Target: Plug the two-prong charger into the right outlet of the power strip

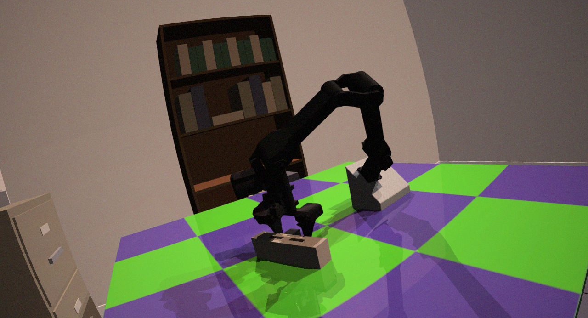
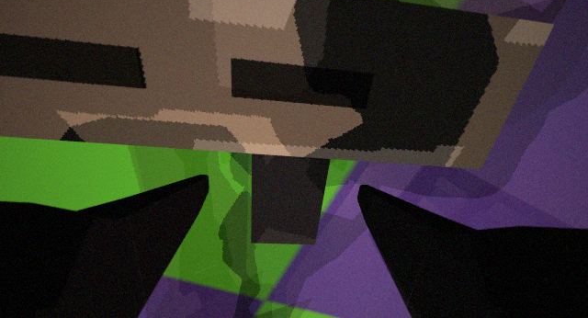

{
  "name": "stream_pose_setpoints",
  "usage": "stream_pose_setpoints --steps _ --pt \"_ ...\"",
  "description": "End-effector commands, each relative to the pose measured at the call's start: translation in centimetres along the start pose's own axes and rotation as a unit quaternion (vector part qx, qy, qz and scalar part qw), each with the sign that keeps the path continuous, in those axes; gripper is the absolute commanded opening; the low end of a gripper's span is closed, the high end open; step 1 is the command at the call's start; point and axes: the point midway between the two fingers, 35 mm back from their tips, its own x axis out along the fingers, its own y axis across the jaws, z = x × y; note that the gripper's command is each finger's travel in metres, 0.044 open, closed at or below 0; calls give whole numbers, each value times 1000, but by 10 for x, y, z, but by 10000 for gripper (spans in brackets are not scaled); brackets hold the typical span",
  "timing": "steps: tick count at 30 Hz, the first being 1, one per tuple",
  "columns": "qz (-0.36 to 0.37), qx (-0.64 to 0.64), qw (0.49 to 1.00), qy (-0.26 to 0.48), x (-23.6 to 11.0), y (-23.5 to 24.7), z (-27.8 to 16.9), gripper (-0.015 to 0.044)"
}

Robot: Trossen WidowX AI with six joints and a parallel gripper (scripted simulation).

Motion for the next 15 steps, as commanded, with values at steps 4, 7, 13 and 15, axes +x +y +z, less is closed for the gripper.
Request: stream_pose_setpoints --steps 4,7,13,15 --pt "1 -2 1000 -2 0 0 -7 440" --pt "1 -2 1000 -2 0 0 -11 440" --pt "1 -2 1000 -2 1 0 -18 440" --pt "1 -2 1000 -2 1 -1 -20 440"
